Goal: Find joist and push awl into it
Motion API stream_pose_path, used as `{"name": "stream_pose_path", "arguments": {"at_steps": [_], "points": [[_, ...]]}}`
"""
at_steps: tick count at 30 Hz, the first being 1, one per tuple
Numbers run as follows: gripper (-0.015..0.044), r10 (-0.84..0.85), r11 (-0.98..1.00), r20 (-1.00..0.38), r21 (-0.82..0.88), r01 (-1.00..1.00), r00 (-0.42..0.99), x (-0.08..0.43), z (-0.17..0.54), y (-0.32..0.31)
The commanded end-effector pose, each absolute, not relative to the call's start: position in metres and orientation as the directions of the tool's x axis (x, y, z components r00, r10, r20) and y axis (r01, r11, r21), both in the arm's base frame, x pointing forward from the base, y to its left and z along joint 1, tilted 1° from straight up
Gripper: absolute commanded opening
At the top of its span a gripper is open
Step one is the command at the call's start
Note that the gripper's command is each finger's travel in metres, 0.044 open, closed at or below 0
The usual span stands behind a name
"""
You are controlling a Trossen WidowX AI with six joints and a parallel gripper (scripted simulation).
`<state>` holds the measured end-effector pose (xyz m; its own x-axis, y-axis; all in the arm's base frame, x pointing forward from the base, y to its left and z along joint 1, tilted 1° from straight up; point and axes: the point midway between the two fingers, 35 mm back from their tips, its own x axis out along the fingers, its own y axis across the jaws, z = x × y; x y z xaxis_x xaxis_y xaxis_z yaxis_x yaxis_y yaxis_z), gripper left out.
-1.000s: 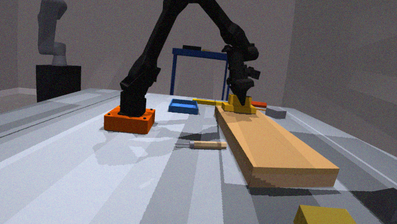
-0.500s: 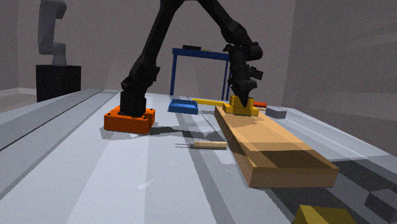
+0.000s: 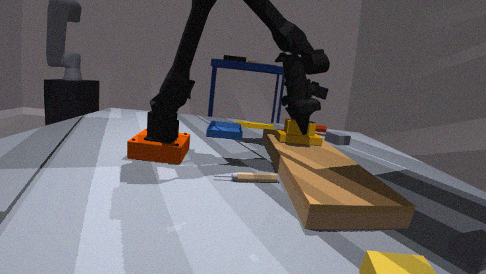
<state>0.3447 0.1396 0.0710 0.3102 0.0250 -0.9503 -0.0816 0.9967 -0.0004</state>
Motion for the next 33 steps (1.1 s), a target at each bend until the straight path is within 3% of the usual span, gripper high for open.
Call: {"name": "stream_pose_path", "arguments": {"at_steps": [1, 33], "points": [[0.0000, 0.015, 0.997, -0.950, -0.010, -0.078, 0.313, 0.346, 0.070, 0.122], [0.0000, 0.005, 0.997, -0.949, -0.020, -0.078, 0.314, 0.354, 0.072, 0.023]]}}
